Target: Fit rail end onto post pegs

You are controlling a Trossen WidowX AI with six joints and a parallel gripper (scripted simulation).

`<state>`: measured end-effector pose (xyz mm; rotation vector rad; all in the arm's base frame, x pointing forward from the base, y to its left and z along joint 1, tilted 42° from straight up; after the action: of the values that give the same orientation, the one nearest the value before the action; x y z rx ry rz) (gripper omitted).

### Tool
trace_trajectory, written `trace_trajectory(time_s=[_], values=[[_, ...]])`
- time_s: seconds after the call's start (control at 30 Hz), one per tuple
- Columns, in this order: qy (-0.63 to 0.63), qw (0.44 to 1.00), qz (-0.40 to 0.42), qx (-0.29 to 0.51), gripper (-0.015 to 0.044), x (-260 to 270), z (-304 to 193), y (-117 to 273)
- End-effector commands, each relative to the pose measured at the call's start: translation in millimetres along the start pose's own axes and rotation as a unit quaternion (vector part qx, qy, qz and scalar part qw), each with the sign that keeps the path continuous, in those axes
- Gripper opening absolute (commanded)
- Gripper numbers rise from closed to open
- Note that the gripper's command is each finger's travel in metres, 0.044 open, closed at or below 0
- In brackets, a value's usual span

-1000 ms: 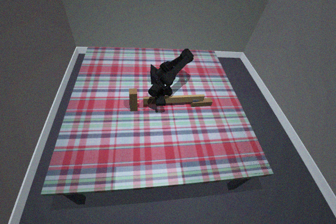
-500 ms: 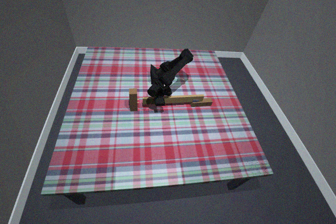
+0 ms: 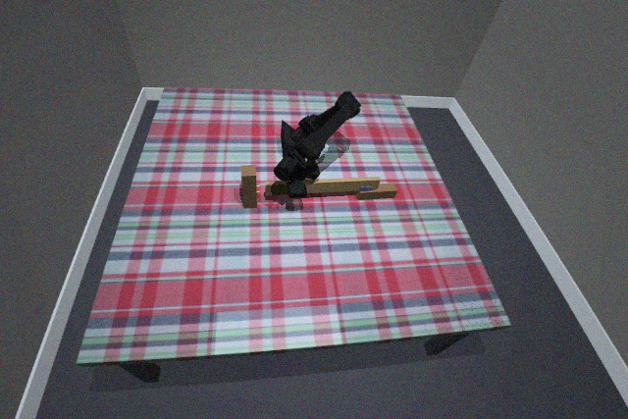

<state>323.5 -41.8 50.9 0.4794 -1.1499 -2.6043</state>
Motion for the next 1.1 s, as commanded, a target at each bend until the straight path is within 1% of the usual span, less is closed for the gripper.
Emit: trace_trajectory(time_s=[0.0, 1.07], values=[[0.001, 1.0, -0.003, 0.003, 0.0, 0.8, -3.5, 2.6], [0.001, 1.0, -0.003, 0.003, 0.0, 3.1, -12.6, 2.5]])
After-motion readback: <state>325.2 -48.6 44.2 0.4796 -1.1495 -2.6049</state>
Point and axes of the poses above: the point midway between the two fingers, 35 mm back from their tips, its own y axis back along the fingers, its own x axis across the jaws, z = x × y, the point moved 5 cm from there along y, back along the fingers, and after that the axes turned 14 degrees about y, right-handed, at the moved point
